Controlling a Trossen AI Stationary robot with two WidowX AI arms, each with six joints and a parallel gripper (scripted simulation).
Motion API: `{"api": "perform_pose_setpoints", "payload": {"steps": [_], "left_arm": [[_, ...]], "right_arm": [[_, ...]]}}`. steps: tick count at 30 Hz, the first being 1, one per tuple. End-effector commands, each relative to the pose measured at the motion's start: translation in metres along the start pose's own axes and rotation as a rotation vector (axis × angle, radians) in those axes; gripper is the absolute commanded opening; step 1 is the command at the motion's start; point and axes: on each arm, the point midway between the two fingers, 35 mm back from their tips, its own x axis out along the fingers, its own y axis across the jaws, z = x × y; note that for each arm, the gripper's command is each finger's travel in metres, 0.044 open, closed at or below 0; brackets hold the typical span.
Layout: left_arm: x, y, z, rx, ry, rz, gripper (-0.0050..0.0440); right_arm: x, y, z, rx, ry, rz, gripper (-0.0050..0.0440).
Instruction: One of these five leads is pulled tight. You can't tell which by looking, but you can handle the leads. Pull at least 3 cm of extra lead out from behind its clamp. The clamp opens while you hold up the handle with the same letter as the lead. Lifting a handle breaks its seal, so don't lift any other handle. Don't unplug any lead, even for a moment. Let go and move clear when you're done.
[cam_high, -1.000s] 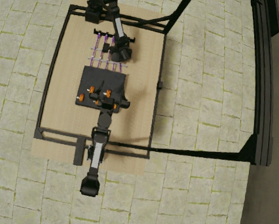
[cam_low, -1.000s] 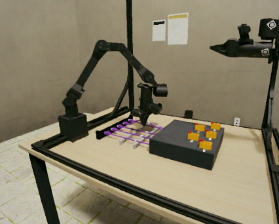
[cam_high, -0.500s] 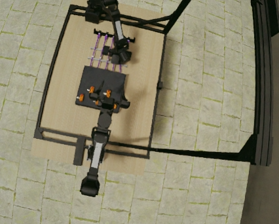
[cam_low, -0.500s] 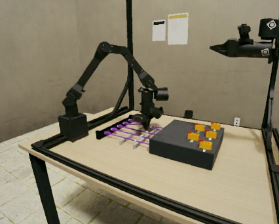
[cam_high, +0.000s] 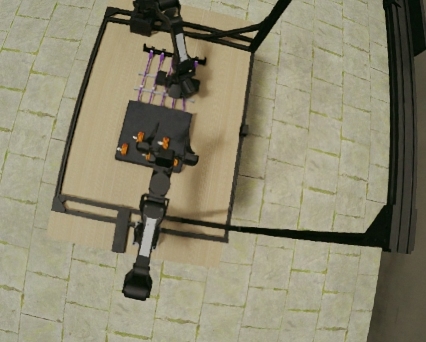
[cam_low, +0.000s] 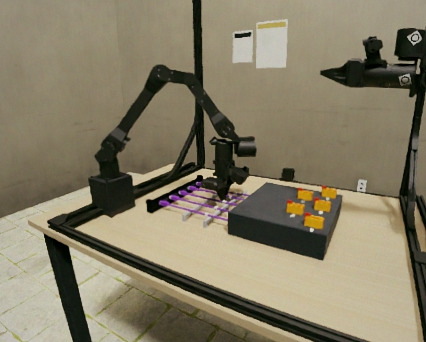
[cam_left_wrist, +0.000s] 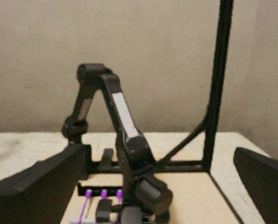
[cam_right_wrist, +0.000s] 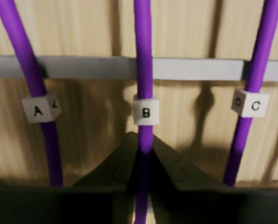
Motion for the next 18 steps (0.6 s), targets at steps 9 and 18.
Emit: {"api": "perform_pose_setpoints", "payload": {"steps": [9,18], "left_arm": [[-0.001,0.0,0.006,0.0,-0.015,0.0,0.044],[-0.001,0.0,0.006,0.0,-0.015,0.0,0.044]], "right_arm": [[-0.005,0.002,-0.005,-0.001,-0.003,0.013,-0.005],[-0.049,0.003,0.004,0.003,-0.025,0.02,0.0209]]}}
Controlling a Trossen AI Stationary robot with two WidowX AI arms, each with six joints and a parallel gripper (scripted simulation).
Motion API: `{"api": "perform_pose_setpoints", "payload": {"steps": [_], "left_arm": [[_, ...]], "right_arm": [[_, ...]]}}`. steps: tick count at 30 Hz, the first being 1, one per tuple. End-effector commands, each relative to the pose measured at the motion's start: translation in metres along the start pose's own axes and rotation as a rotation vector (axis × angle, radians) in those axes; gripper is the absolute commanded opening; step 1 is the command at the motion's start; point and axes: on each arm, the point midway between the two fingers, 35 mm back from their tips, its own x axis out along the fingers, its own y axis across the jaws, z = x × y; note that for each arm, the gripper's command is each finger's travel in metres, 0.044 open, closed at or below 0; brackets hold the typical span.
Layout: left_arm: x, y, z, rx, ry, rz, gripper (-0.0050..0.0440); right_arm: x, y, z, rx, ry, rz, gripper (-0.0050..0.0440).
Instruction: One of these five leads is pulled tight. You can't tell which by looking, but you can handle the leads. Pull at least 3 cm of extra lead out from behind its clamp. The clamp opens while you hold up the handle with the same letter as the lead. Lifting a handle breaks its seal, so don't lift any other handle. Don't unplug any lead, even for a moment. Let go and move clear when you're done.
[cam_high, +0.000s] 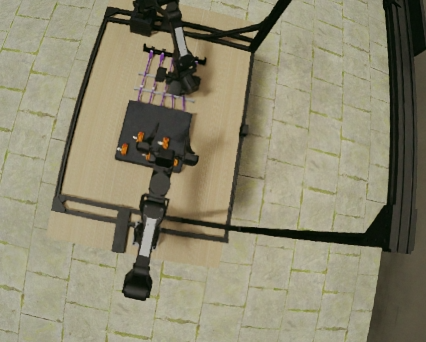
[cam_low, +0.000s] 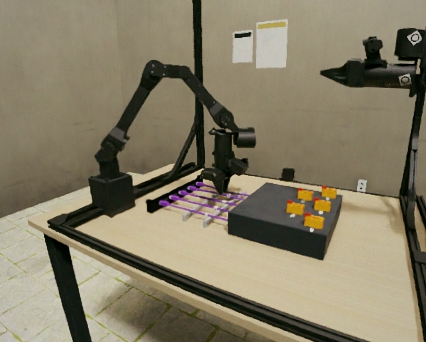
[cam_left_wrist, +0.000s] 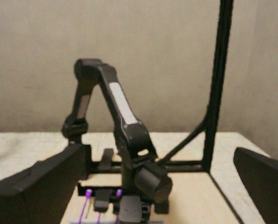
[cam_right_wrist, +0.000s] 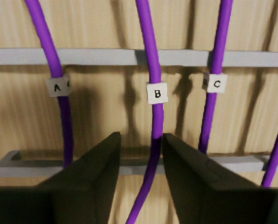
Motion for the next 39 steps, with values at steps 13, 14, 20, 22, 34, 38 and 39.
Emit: {"api": "perform_pose_setpoints", "payload": {"steps": [13,14,20,22,34,38,39], "left_arm": [[-0.001,0.0,0.006,0.0,-0.015,0.0,0.044],[-0.001,0.0,0.006,0.0,-0.015,0.0,0.044],[-0.001,0.0,0.006,0.0,-0.015,0.0,0.044],[-0.001,0.0,0.006,0.0,-0.015,0.0,0.044],[-0.001,0.0,0.006,0.0,-0.015,0.0,0.044],[-0.001,0.0,0.006,0.0,-0.015,0.0,0.044],[-0.001,0.0,0.006,0.0,-0.015,0.0,0.044]], "right_arm": [[-0.018,-0.042,0.006,-0.017,-0.007,0.023,0.0209],[-0.018,-0.042,0.006,-0.017,-0.007,0.023,0.0209],[-0.018,-0.042,0.006,-0.017,-0.007,0.023,0.0209],[-0.018,-0.042,0.006,-0.017,-0.007,0.023,0.0209],[0.032,-0.041,0.006,-0.017,-0.007,0.023,0.0209],[0.032,-0.041,0.006,-0.017,-0.007,0.023,0.0209],[0.032,-0.041,0.006,-0.017,-0.007,0.023,0.0209]]}}
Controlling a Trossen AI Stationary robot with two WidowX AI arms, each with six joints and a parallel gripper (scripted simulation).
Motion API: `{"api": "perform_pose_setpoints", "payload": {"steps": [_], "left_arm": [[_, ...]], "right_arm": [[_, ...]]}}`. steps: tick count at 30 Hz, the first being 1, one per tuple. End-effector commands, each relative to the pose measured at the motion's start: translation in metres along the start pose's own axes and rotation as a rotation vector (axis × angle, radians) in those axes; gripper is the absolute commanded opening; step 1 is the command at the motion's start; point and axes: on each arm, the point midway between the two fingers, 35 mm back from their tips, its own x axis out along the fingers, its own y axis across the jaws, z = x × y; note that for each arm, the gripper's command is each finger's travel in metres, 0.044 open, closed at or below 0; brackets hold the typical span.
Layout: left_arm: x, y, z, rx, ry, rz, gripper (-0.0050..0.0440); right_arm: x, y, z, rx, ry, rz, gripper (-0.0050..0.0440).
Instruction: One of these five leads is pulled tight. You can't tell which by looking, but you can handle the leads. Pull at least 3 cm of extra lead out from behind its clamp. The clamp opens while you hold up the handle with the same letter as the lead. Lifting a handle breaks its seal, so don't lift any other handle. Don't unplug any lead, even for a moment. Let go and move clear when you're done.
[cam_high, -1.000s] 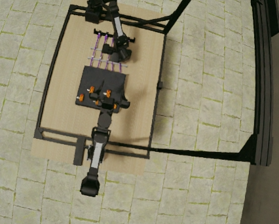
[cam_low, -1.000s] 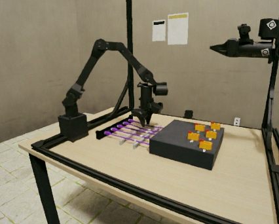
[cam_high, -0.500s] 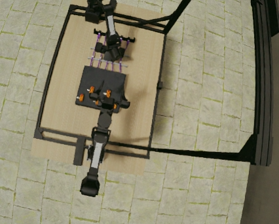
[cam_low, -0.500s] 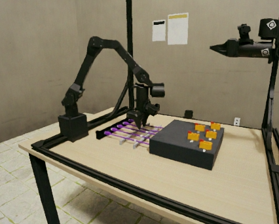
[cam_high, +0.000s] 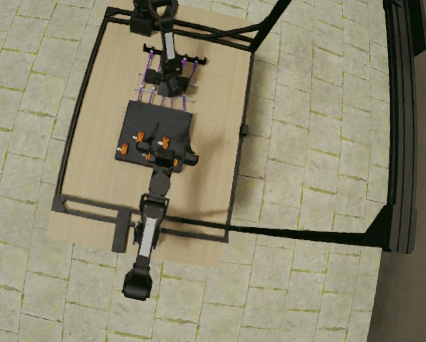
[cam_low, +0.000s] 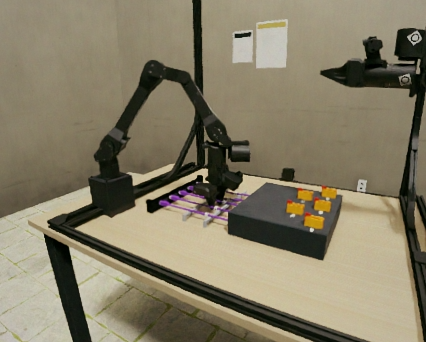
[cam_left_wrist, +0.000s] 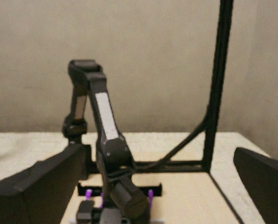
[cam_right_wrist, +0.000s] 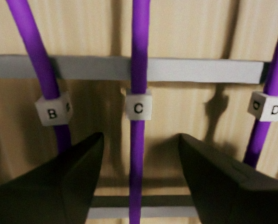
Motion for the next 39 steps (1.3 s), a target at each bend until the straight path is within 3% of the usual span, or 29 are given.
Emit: {"api": "perform_pose_setpoints", "payload": {"steps": [1,6,7,23,24,39], "left_arm": [[-0.001,0.0,0.006,0.0,-0.015,0.0,0.044],[-0.001,0.0,0.006,0.0,-0.015,0.0,0.044],[-0.001,0.0,0.006,0.0,-0.015,0.0,0.044],[-0.001,0.0,0.006,0.0,-0.015,0.0,0.044],[-0.001,0.0,0.006,0.0,-0.015,0.0,0.044],[-0.001,0.0,0.006,0.0,-0.015,0.0,0.044]], "right_arm": [[-0.003,0.003,0.004,-0.005,-0.016,0.014,0.0209],[-0.003,0.003,0.004,-0.005,-0.016,0.014,0.0209],[-0.008,0.004,0.007,0.0,-0.03,0.019,-0.005],[-0.008,0.004,0.007,0.0,-0.03,0.019,-0.005],[-0.028,0.004,0.006,0.0,-0.03,0.019,-0.005],[-0.028,0.004,0.006,0.0,-0.03,0.019,-0.005]]}}
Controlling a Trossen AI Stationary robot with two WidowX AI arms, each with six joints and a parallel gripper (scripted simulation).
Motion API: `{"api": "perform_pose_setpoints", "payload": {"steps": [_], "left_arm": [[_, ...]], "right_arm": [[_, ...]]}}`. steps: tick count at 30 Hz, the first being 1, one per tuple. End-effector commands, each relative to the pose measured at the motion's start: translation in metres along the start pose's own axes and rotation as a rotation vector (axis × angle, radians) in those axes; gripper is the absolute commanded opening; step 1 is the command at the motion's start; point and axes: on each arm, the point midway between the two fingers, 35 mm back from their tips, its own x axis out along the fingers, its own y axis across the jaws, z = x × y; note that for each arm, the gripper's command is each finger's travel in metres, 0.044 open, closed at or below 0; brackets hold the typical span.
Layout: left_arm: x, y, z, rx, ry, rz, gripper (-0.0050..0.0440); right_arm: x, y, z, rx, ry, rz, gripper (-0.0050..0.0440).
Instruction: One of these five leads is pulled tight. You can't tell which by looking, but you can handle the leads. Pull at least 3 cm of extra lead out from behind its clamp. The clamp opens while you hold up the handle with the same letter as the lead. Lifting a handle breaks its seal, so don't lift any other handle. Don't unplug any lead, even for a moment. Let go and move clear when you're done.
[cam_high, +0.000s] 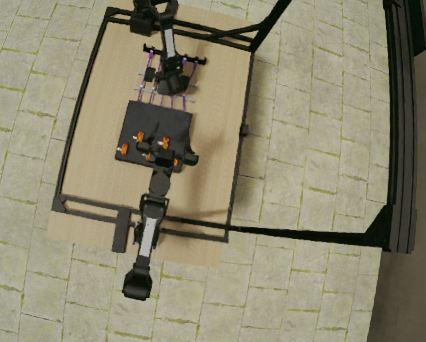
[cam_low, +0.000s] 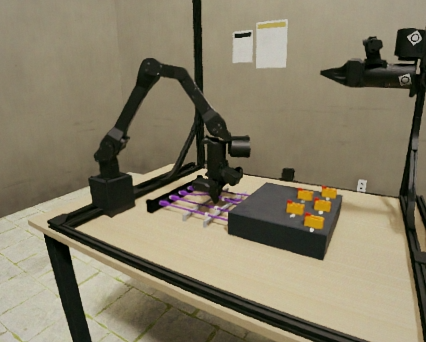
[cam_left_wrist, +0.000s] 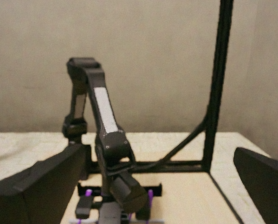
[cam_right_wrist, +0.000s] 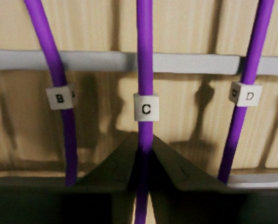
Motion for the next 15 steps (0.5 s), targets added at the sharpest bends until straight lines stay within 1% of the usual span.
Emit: {"api": "perform_pose_setpoints", "payload": {"steps": [1,2,15], "left_arm": [[-0.001,0.0,0.006,0.0,-0.015,0.0,0.044],[-0.001,0.0,0.006,0.0,-0.015,0.0,0.044],[-0.001,0.0,0.006,0.0,-0.015,0.0,0.044]], "right_arm": [[-0.013,0.005,0.007,-0.001,-0.033,0.022,-0.005],[-0.028,0.003,0.005,0.0,-0.024,0.015,-0.005],[-0.028,0.003,0.005,0.0,-0.024,0.015,-0.005]]}}
